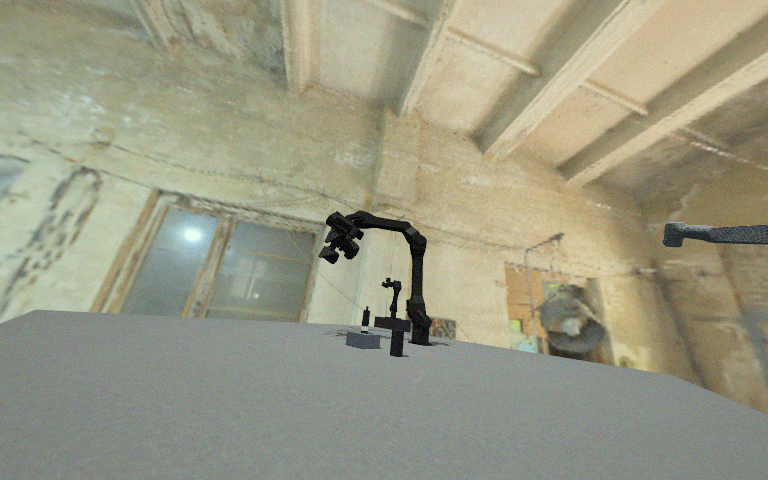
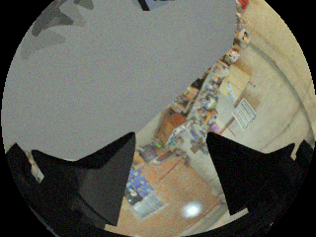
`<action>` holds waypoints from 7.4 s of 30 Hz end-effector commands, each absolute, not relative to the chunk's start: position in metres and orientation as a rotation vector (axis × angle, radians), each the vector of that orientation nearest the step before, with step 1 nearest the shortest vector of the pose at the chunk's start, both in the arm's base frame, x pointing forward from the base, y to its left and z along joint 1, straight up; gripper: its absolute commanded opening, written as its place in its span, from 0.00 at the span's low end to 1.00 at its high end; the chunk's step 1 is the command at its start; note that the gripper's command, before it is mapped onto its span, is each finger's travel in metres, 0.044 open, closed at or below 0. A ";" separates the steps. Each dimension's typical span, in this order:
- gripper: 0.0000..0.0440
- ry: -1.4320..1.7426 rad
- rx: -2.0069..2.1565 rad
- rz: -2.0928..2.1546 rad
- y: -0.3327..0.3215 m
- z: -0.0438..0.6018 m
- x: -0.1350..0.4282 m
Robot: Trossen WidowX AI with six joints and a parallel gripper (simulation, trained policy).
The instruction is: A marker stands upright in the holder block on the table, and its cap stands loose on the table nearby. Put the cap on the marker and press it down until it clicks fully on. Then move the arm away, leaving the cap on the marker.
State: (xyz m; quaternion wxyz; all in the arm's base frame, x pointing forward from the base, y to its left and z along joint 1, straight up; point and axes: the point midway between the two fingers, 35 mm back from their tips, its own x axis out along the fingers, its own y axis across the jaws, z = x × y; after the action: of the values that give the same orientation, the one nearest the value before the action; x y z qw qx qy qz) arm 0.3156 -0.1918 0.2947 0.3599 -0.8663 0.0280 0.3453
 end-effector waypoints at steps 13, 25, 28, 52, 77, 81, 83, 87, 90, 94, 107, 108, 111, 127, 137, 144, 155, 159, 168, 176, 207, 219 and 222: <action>0.70 0.046 -2.165 1.095 -0.164 0.260 0.333; 0.70 0.034 -2.121 1.241 -0.141 0.239 0.343; 0.70 0.032 -2.111 1.276 -0.135 0.234 0.345; 0.71 0.046 -2.040 1.540 -0.089 0.202 0.355; 0.72 0.096 -1.994 1.775 -0.045 0.176 0.358; 0.72 0.107 -1.989 1.807 -0.038 0.172 0.358; 0.72 0.112 -1.987 1.822 -0.035 0.171 0.358; 0.73 0.124 -1.983 1.852 -0.028 0.167 0.358; 0.73 0.132 -1.981 1.873 -0.023 0.165 0.358; 0.73 0.144 -1.977 1.899 -0.016 0.162 0.358; 0.73 0.181 -1.970 1.976 0.005 0.153 0.357; 0.73 0.183 -1.970 1.981 0.007 0.152 0.357; 0.73 0.191 -1.969 1.996 0.012 0.150 0.357; 0.73 0.218 -1.969 2.074 0.039 0.138 0.354; 0.72 0.217 -1.976 2.126 0.057 0.129 0.351; 0.71 0.206 -1.982 2.171 0.069 0.122 0.347; 0.68 0.164 -1.992 2.264 0.087 0.108 0.334; 0.67 0.141 -1.994 2.303 0.093 0.102 0.328; 0.65 0.075 -2.000 2.394 0.105 0.083 0.315; 0.63 0.015 -2.026 2.456 0.111 0.066 0.308; 0.07 -0.089 -2.245 2.306 0.099 0.129 0.320; 0.05 -0.056 -2.218 2.283 0.063 0.162 0.316; 0.04 -0.041 -2.203 2.287 0.053 0.168 0.312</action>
State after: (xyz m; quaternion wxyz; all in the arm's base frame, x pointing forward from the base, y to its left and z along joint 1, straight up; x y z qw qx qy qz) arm 0.3144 0.0616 0.1600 -0.0221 -0.6932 -0.0142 0.7202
